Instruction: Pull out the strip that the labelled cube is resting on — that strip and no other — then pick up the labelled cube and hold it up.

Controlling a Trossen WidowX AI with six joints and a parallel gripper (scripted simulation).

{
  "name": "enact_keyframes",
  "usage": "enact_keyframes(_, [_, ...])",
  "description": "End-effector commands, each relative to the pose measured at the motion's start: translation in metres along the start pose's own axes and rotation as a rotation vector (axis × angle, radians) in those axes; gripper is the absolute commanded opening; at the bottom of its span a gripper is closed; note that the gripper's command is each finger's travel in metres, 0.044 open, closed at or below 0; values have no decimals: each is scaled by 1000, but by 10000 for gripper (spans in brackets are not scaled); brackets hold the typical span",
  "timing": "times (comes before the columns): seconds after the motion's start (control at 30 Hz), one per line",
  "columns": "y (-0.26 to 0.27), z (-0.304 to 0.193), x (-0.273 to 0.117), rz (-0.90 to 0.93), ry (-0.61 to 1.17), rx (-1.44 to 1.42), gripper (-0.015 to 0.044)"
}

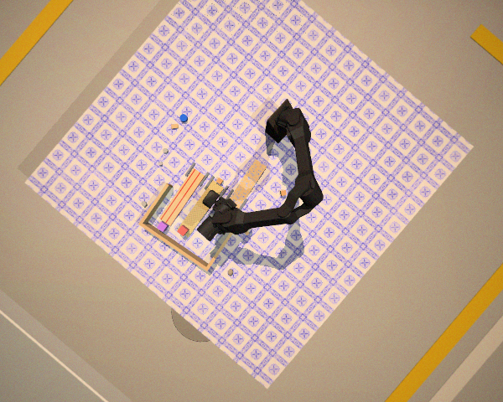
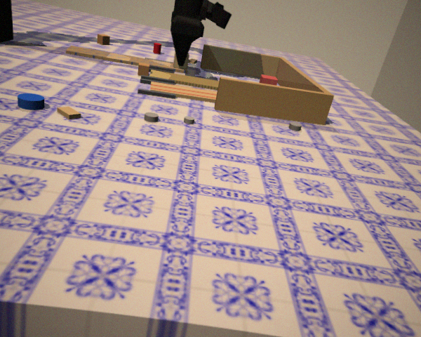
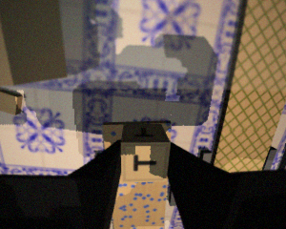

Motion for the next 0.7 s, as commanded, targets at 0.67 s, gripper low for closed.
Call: enact_keyframes(0.67, [-4,-60,-42,3,1,6,0])
Point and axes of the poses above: the point midway between the two fingers, 35 mm back from their tips, its own x axis out along the fingers, its own y axis across the jaws, z = x × y, the point moved 2 cm from there along -x, back along the fingers, and after that the axes turned 1 degree about -x, right-handed, at the moved point
